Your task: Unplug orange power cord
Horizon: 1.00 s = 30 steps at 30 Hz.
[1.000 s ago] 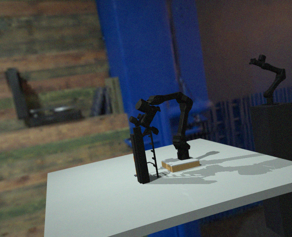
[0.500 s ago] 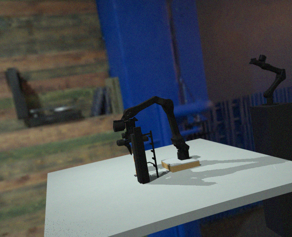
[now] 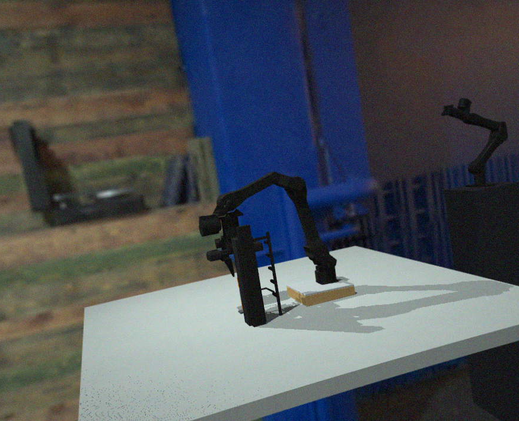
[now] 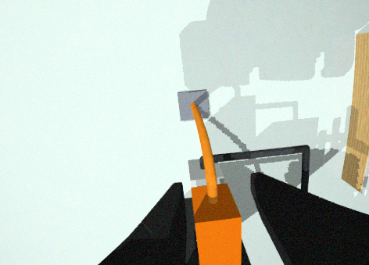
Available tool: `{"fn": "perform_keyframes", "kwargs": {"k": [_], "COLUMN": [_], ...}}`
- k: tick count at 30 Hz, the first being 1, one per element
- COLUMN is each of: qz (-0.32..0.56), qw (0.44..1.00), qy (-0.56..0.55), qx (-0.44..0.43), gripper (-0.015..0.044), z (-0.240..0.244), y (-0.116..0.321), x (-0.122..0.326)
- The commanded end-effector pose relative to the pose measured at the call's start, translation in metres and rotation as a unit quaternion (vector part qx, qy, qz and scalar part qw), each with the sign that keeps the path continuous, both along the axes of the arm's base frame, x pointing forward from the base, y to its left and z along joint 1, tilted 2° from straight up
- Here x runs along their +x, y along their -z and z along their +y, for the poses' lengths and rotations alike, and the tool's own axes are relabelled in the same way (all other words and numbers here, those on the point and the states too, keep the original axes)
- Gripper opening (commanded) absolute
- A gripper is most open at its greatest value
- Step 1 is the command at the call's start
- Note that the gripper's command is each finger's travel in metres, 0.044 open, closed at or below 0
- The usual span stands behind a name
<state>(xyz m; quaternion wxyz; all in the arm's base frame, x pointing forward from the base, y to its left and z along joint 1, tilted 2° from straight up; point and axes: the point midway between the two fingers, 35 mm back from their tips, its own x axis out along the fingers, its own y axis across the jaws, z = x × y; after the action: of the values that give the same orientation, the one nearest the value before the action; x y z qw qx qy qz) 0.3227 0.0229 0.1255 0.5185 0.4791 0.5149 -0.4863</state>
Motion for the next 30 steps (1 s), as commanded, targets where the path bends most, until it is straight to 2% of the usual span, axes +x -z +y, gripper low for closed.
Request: {"fn": "perform_keyframes", "kwargs": {"k": [1, 16, 30], "qz": [0.001, 0.001, 0.001], "qw": [1.000, 1.000, 1.000], "qy": [0.001, 0.001, 0.001], "qx": [0.002, 0.003, 0.003], "gripper": [0.0160, 0.0160, 0.0160], "z": [0.008, 0.032, 0.033], "y": [0.000, 0.000, 0.012], "x": [0.000, -0.002, -0.002]}}
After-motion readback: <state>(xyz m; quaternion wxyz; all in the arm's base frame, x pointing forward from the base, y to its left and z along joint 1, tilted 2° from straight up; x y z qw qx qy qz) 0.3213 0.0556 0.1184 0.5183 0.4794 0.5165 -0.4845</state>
